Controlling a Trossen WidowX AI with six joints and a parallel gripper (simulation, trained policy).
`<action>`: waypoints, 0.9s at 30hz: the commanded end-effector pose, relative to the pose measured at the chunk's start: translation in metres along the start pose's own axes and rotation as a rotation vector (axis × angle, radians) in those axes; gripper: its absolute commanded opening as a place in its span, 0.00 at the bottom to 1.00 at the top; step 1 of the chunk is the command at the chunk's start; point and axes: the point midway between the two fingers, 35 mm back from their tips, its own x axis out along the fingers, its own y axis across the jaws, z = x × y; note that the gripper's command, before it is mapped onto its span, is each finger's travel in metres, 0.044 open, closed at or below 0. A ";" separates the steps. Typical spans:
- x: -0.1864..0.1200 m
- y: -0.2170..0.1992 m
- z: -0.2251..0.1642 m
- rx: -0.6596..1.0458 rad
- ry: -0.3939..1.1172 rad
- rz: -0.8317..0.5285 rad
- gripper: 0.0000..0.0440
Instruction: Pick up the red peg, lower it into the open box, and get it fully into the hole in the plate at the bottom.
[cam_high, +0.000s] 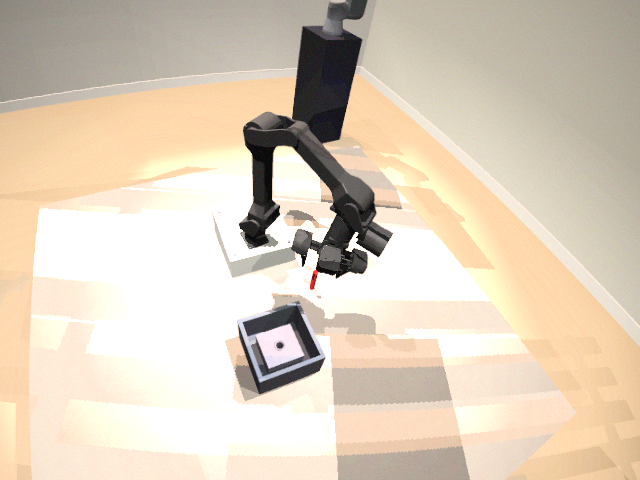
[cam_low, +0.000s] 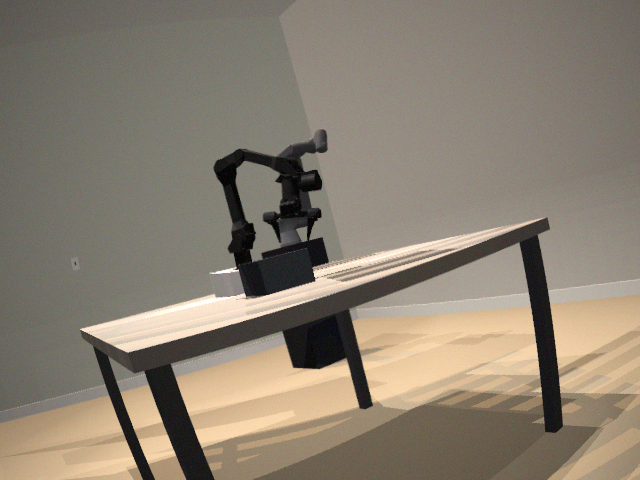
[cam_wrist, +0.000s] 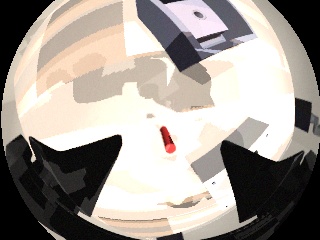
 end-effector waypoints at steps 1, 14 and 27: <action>0.012 -0.002 -0.006 0.049 0.015 -0.020 1.00; 0.071 0.004 -0.021 0.194 0.010 0.009 1.00; 0.102 0.001 -0.033 0.285 0.040 0.017 0.57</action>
